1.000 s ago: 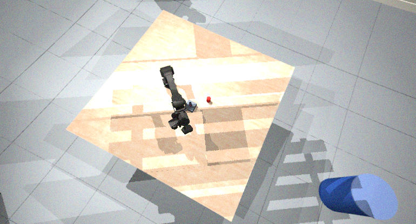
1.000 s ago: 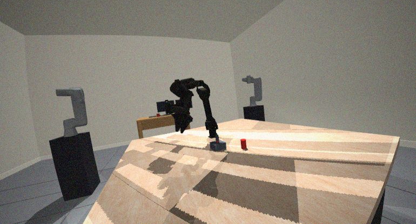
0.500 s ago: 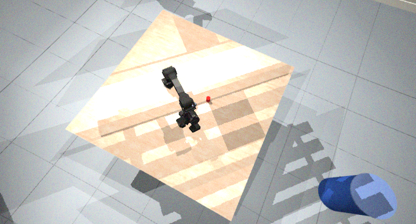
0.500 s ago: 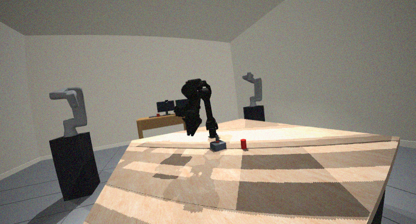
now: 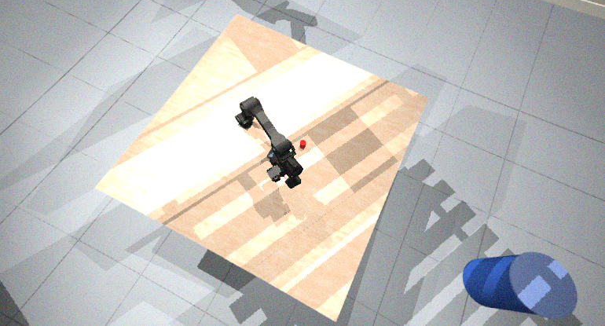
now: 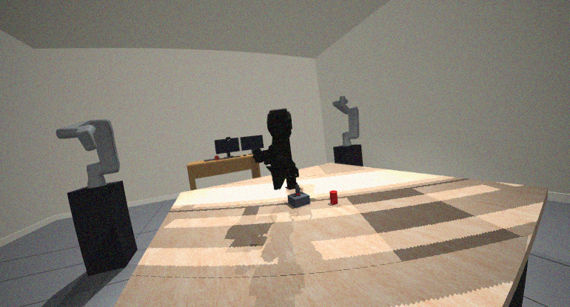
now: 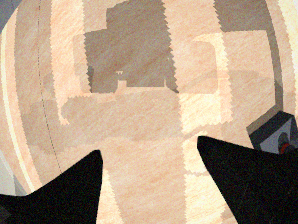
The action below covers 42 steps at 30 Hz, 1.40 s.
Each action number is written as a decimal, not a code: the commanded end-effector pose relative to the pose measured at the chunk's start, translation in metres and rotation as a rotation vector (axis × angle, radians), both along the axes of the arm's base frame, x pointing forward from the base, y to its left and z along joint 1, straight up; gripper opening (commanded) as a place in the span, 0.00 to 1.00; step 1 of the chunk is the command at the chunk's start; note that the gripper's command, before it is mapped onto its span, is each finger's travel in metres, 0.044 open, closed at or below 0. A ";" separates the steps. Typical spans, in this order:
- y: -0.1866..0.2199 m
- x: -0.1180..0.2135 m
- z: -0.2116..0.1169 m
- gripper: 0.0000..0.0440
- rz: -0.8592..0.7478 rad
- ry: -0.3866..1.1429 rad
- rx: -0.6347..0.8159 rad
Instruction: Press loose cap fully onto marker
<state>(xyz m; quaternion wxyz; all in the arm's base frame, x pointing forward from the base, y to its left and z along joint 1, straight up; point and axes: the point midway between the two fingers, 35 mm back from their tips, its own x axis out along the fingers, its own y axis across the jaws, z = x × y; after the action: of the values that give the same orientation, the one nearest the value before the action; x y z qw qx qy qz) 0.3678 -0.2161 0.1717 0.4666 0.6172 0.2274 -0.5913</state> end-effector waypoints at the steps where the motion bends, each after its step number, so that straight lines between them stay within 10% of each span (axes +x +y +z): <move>1: 0.011 0.005 -0.007 0.73 -0.001 0.020 0.016; 42: 0.149 0.028 -0.028 0.75 0.022 0.117 0.186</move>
<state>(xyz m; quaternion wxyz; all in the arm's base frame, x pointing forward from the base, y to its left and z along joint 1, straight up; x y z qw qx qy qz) 0.3959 -0.0770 0.1478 0.4068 0.6222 0.3050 -0.5953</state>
